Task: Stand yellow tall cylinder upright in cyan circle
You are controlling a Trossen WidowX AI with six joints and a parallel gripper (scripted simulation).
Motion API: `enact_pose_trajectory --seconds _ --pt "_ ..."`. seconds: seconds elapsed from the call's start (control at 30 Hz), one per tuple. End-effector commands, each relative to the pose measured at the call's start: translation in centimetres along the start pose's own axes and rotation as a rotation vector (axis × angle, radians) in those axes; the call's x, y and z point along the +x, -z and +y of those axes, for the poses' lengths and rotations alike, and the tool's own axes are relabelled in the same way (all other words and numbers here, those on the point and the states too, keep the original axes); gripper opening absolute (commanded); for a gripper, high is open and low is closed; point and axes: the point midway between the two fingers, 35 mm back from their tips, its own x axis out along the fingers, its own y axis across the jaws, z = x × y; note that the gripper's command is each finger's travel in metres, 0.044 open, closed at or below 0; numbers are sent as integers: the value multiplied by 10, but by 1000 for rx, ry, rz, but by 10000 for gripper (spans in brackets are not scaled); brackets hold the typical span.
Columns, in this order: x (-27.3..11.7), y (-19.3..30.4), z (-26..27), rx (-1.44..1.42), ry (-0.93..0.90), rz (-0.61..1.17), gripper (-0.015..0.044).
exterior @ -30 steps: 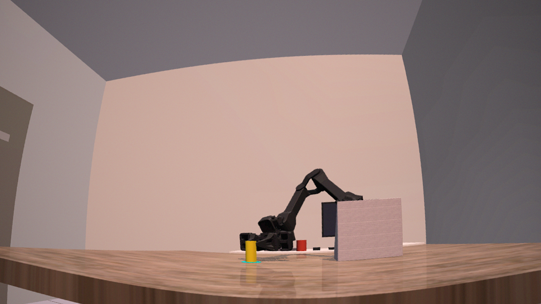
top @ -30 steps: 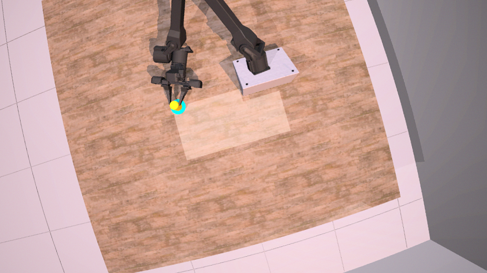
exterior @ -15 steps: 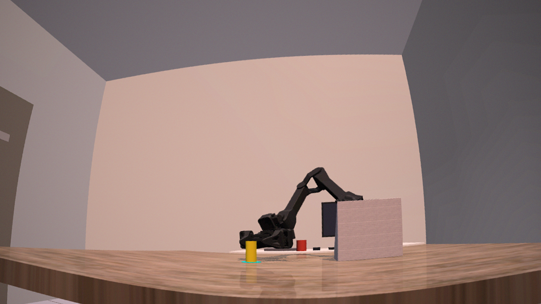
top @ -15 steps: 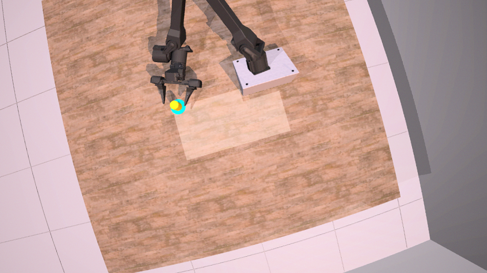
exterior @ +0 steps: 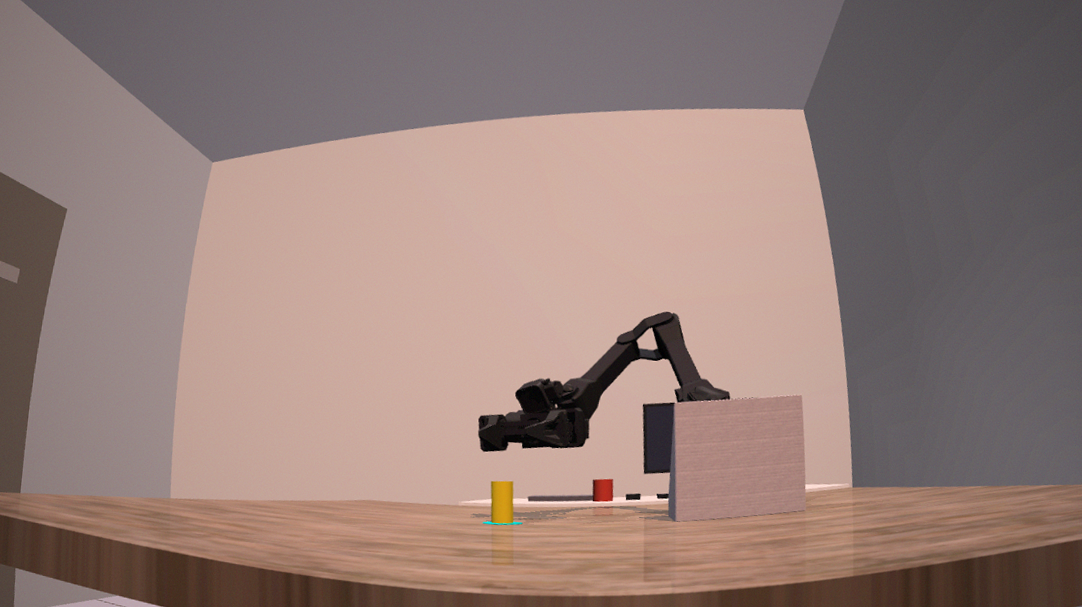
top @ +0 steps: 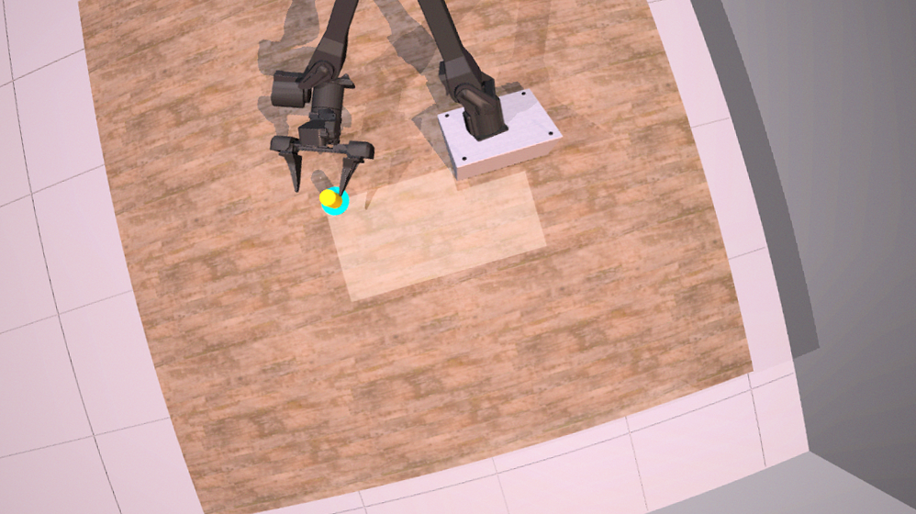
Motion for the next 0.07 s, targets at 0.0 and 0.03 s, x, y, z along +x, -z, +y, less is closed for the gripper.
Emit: enact_pose_trajectory --seconds 0.0,0.03 --pt "11 -2 2 66 -67 93 400" --pt "16 -1 4 94 -97 141 400"
